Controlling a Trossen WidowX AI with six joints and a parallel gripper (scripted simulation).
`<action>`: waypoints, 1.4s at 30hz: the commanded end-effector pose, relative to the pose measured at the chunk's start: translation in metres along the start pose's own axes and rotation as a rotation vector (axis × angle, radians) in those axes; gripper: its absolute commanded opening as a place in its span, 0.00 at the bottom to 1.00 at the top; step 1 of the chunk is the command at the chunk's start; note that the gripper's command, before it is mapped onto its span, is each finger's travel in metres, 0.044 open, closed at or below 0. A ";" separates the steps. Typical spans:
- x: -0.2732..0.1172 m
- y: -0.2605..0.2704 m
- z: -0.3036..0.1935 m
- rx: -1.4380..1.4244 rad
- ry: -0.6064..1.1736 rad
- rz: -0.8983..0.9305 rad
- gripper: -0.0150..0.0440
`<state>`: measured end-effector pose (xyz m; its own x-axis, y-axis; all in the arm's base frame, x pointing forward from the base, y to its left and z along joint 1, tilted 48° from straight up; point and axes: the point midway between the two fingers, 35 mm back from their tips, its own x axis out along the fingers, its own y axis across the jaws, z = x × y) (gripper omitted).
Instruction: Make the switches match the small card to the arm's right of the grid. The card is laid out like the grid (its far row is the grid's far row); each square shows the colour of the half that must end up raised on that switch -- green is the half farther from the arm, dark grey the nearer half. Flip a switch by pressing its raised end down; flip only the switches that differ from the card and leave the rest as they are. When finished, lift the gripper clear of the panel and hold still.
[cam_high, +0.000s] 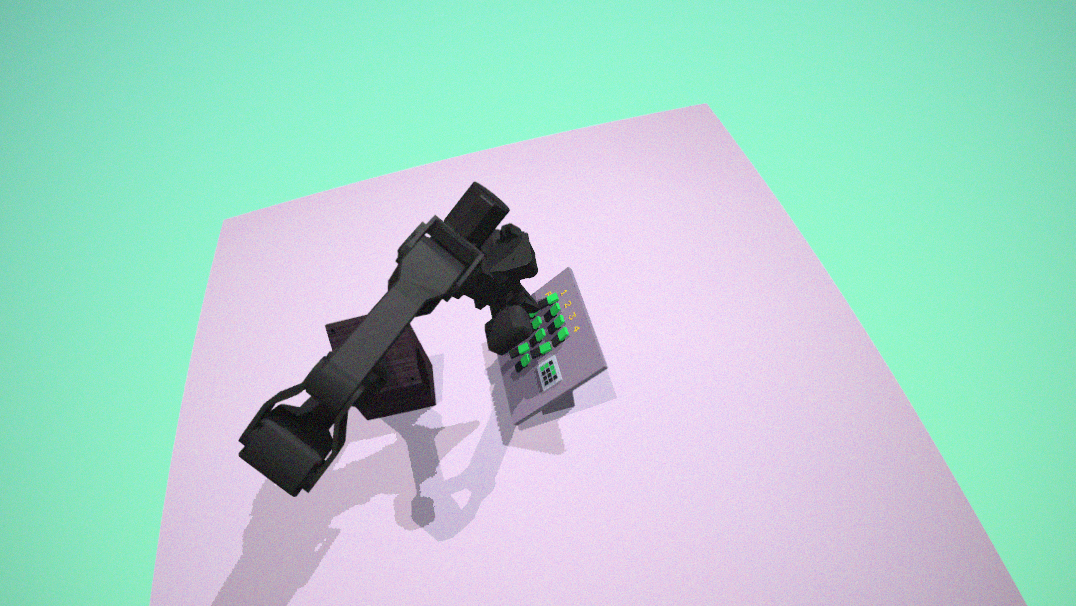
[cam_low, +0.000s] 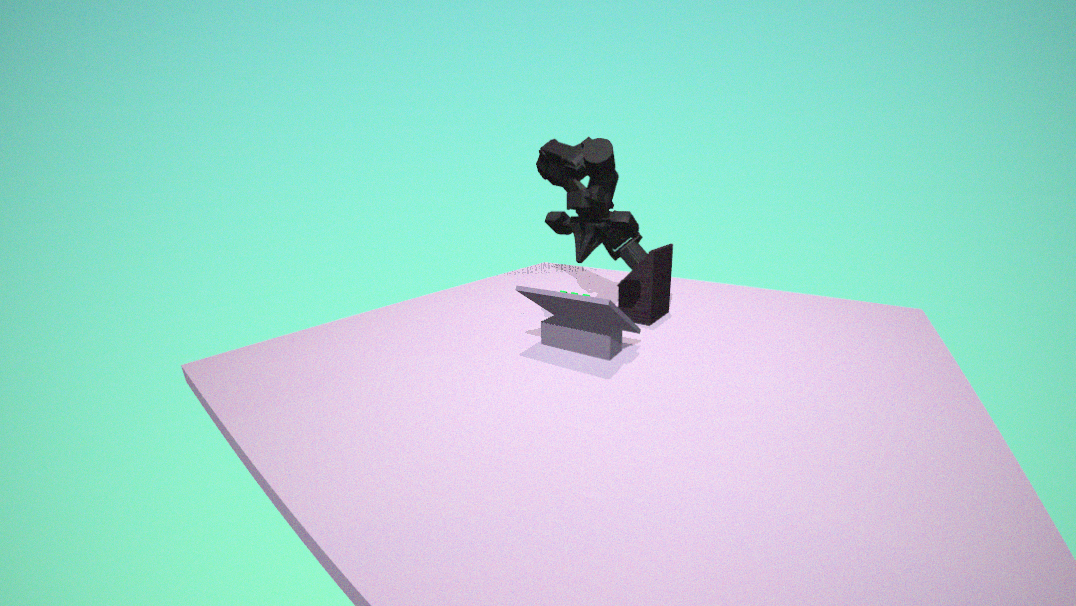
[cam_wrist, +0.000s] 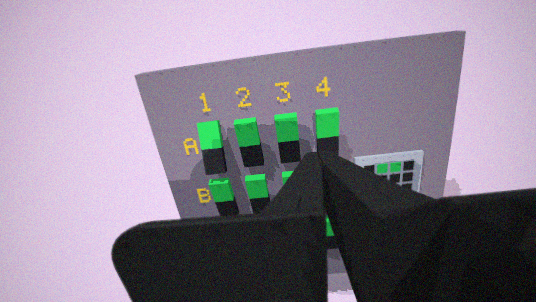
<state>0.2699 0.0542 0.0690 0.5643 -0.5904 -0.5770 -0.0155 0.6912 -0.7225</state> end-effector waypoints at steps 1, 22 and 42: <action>0.001 -0.015 -0.006 -0.020 0.007 -0.007 0.25; 0.047 -0.016 -0.005 -0.019 0.031 -0.010 0.25; 0.060 -0.016 -0.005 -0.019 0.030 -0.010 0.25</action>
<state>0.3001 0.0051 0.0454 0.5393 -0.6143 -0.5759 -0.0187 0.6750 -0.7376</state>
